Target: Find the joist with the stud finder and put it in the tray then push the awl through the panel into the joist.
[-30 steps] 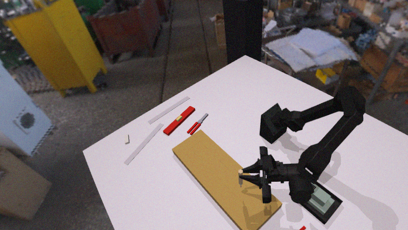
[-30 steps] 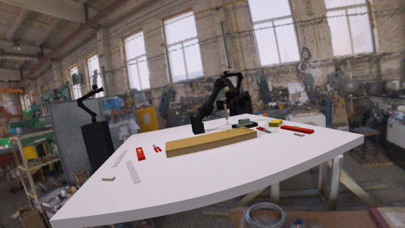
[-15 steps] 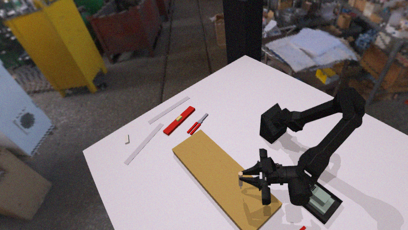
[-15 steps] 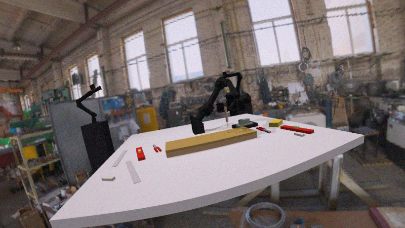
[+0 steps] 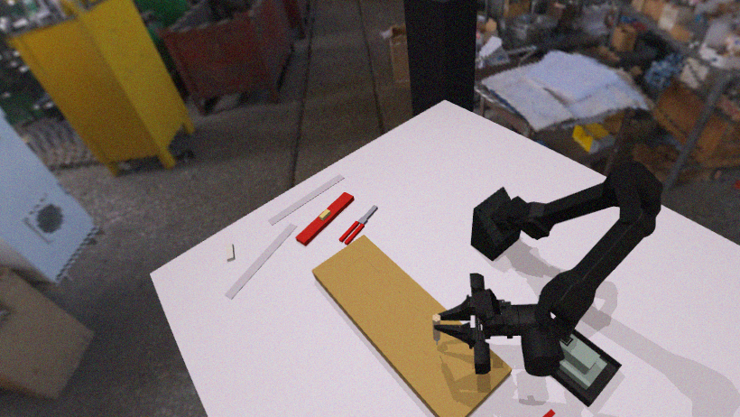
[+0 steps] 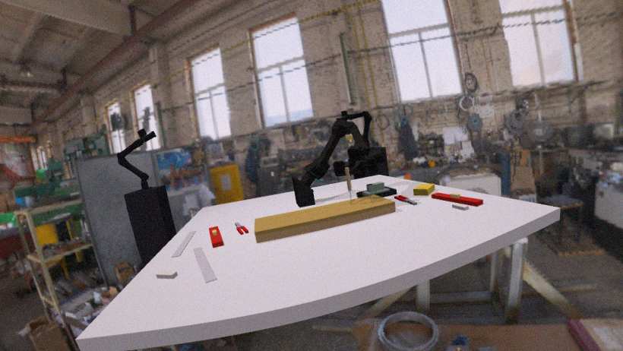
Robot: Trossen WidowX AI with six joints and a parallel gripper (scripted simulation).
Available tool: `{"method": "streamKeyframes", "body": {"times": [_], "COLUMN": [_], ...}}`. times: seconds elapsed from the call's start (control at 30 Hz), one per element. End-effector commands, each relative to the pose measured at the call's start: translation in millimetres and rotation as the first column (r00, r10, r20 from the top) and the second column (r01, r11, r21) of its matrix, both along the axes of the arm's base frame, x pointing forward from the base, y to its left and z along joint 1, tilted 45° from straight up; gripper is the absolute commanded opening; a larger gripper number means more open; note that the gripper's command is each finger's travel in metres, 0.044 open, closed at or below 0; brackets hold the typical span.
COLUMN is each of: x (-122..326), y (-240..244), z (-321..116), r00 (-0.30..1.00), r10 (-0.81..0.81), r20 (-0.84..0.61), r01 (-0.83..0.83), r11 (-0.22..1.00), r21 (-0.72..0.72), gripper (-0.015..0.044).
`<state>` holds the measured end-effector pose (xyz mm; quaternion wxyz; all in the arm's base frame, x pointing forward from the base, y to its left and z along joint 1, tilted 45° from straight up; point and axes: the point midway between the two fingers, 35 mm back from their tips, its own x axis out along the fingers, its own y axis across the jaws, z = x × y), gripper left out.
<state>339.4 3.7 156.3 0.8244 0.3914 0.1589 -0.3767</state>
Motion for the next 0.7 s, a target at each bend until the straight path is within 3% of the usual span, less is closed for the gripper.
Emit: {"method": "streamKeyframes", "body": {"times": [0.0,0.67], "x": [0.8,3.3], "y": [2.0,24.2], "z": [-3.3,-25.4], "r00": [1.000,1.000], "r10": [-0.009,-0.009], "r20": [0.003,0.004], "r01": [0.009,0.009], "r11": [1.000,1.000], "r21": [-0.004,-0.003], "gripper": [0.0000,0.0000]}}
